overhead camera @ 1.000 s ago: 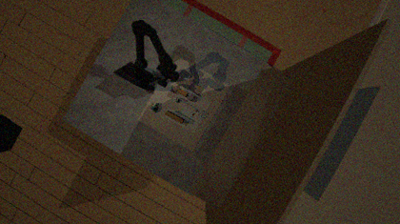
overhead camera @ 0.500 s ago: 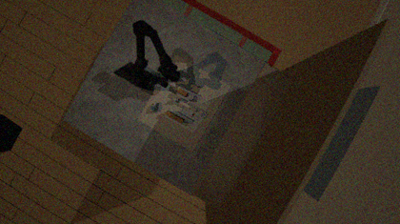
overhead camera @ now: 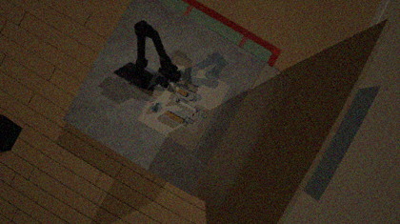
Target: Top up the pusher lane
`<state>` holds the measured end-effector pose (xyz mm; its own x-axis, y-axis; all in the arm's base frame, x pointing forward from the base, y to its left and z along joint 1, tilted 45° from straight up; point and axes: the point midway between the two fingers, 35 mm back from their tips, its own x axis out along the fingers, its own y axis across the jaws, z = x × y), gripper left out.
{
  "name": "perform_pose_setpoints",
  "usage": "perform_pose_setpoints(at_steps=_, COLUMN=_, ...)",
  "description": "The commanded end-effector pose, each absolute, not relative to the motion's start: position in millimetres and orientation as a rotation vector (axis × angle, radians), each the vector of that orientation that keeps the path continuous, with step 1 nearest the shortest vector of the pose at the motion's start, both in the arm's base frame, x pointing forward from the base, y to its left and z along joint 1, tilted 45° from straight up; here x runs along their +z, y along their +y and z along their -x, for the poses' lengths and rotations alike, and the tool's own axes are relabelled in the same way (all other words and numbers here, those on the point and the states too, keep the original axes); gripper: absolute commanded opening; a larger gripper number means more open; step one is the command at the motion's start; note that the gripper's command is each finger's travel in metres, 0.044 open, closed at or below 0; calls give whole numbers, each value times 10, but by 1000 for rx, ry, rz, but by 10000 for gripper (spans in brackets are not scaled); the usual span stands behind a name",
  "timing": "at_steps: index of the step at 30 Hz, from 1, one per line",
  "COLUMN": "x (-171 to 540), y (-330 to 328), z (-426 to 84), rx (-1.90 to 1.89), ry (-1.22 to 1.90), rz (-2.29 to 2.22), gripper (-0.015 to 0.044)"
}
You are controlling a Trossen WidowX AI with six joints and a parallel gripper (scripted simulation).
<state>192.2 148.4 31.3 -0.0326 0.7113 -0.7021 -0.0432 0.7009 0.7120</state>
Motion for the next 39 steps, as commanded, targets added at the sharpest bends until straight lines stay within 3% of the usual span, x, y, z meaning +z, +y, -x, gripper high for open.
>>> perform_pose_setpoints(at_steps=1, x=281, y=1488, z=-1914, rx=654, ry=1501, rz=-580, gripper=335)
perform_pose_setpoints(at_steps=8, x=281, y=1488, z=-1914, rx=654, ry=1501, rz=-580, gripper=151)
perform_pose_setpoints(at_steps=14, x=281, y=1488, z=-1914, rx=654, ry=1501, rz=-580, gripper=111)
perform_pose_setpoints(at_steps=18, x=321, y=1434, z=-1943, rx=650, ry=1501, rz=-577, gripper=6)
perform_pose_setpoints(at_steps=39, x=1025, y=729, z=-2067, rx=651, ry=1502, rz=-577, gripper=0)
